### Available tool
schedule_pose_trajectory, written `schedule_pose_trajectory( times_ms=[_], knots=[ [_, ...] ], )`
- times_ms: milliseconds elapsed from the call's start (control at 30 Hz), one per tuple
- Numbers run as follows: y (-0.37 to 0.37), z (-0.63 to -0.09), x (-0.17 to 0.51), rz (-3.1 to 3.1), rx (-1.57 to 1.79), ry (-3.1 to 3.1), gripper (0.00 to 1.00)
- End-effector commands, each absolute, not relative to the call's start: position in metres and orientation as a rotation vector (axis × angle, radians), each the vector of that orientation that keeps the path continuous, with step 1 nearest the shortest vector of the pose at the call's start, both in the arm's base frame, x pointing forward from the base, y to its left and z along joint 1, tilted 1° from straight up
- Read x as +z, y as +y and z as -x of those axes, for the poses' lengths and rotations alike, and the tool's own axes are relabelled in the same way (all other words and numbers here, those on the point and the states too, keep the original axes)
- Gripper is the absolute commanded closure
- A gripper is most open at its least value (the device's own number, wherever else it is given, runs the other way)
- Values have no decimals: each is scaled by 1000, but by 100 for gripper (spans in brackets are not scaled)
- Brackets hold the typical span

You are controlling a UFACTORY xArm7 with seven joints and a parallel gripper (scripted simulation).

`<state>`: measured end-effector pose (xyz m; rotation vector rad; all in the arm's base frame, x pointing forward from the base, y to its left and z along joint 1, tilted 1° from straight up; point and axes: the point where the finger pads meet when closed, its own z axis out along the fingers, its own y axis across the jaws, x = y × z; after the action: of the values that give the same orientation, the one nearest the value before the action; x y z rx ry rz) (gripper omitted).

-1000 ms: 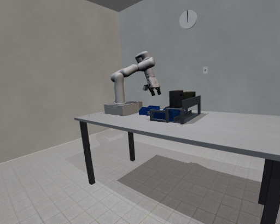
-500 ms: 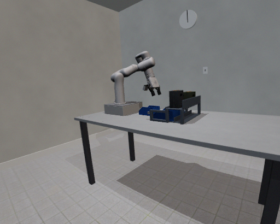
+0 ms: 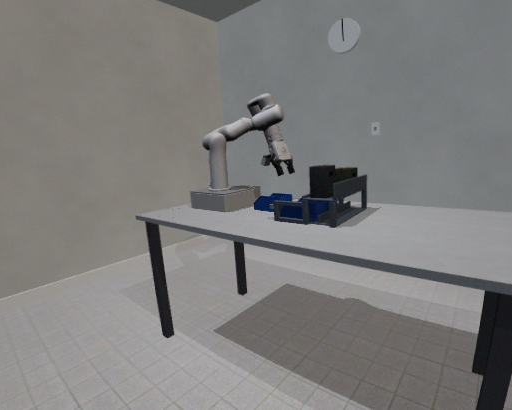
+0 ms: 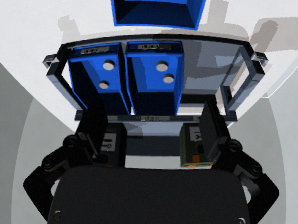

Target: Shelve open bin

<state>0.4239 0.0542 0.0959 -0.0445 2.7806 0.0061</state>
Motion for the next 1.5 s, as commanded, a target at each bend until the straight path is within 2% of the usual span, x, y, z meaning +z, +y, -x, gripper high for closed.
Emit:
schedule_pose_trajectory(
  times_ms=[0, 1267, 1467],
  knots=[
    [54, -425, 97, 44, 7, 2778, 0],
    [54, -425, 97, 44, 7, 2778, 0],
    [55, -424, 152, -12, -10, 3035, 0]
  ],
)
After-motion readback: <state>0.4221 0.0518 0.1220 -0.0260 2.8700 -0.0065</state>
